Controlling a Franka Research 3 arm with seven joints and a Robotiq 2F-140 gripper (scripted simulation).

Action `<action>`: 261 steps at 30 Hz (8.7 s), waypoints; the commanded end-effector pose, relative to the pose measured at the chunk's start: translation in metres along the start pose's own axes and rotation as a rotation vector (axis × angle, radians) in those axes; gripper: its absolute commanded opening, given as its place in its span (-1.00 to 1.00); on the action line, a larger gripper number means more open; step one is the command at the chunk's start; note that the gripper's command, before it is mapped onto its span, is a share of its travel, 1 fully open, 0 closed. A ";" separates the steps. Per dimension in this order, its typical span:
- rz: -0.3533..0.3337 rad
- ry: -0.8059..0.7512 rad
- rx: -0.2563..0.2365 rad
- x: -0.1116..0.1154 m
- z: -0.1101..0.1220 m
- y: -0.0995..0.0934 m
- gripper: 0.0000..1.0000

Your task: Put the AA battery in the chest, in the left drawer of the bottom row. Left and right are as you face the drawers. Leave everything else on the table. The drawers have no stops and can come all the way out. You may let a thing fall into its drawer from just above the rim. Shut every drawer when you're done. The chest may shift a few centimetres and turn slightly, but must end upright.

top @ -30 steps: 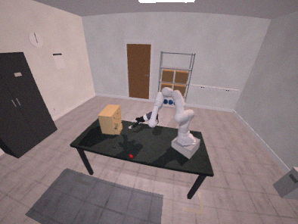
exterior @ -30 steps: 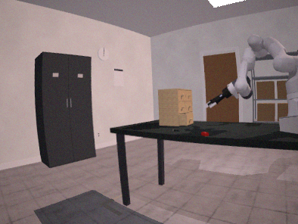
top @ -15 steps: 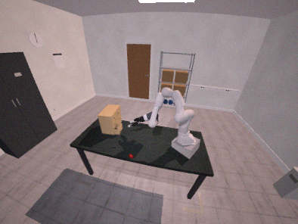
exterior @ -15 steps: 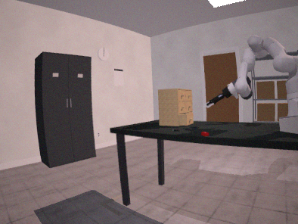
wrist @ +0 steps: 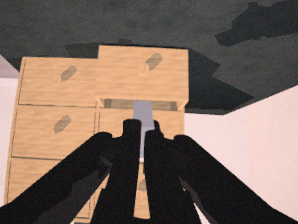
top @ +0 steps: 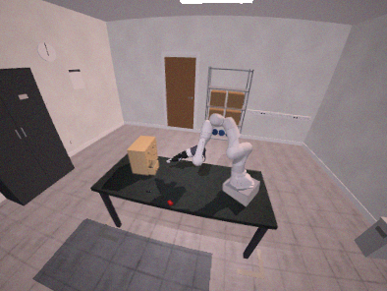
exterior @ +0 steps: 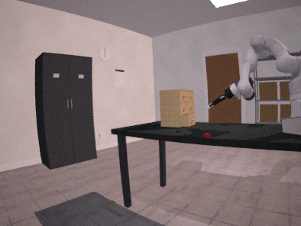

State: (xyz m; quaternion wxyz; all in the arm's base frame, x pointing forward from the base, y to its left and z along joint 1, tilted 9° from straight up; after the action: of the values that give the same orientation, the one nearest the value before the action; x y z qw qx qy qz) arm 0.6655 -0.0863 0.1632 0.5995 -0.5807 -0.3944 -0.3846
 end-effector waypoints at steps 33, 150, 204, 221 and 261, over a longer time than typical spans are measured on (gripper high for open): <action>0.006 -0.032 0.014 -0.046 -0.005 0.100 -0.80; 0.004 -0.018 0.019 -0.047 -0.003 0.105 -0.80; 0.002 -0.017 0.018 -0.046 -0.004 0.107 -0.80; -0.011 -0.023 0.023 -0.039 -0.004 0.118 -0.80; -0.014 -0.011 0.011 -0.009 0.001 0.171 -0.80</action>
State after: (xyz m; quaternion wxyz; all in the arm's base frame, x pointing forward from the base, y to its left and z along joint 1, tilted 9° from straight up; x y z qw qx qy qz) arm 0.8160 -0.0816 0.0898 0.5956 -0.5722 -0.4098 -0.3871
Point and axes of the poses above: the point where the finger pads meet when closed, its own y axis out along the fingers, its own z axis across the jaws, x = y × z, the point moved 1 cm from there along -y, back along the fingers, and after that the axes turned 7 degrees about y, right-handed, at the moved point
